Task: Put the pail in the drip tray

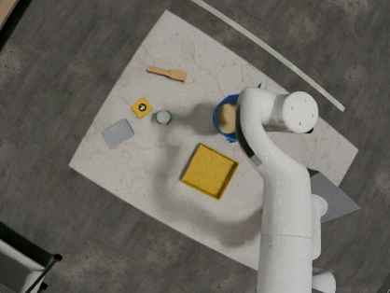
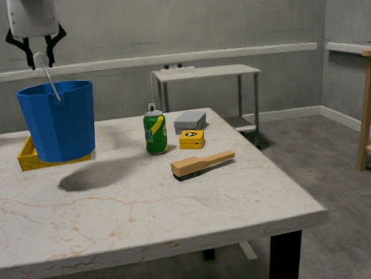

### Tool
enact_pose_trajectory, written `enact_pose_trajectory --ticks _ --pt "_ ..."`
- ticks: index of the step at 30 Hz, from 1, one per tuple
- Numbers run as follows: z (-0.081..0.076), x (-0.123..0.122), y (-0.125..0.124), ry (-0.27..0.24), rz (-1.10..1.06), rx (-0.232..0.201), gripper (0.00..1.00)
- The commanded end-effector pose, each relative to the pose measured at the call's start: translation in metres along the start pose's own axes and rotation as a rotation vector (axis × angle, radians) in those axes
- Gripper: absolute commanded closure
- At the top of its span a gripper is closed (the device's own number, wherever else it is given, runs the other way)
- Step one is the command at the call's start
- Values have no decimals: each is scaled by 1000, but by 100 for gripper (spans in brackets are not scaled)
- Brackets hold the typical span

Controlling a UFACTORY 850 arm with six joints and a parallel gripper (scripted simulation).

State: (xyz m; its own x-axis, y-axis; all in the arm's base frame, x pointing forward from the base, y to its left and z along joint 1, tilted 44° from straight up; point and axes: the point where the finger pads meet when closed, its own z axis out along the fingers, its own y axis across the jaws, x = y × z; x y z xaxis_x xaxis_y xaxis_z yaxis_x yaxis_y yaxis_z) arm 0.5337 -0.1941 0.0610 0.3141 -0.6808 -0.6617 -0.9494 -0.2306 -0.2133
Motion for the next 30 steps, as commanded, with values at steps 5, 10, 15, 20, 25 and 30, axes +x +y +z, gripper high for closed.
enact_pose_trajectory --ticks 5,10,15,20,25,30 --pt "-1 -21 1 2 -1 1 100" --pt "-1 -36 1 2 -1 1 100" --pt "-1 -45 2 2 -1 1 100" --pt "-1 -60 3 1 -1 1 100" --pt "-1 -77 4 1 -1 1 100" --pt "-1 -87 4 1 -1 1 100"
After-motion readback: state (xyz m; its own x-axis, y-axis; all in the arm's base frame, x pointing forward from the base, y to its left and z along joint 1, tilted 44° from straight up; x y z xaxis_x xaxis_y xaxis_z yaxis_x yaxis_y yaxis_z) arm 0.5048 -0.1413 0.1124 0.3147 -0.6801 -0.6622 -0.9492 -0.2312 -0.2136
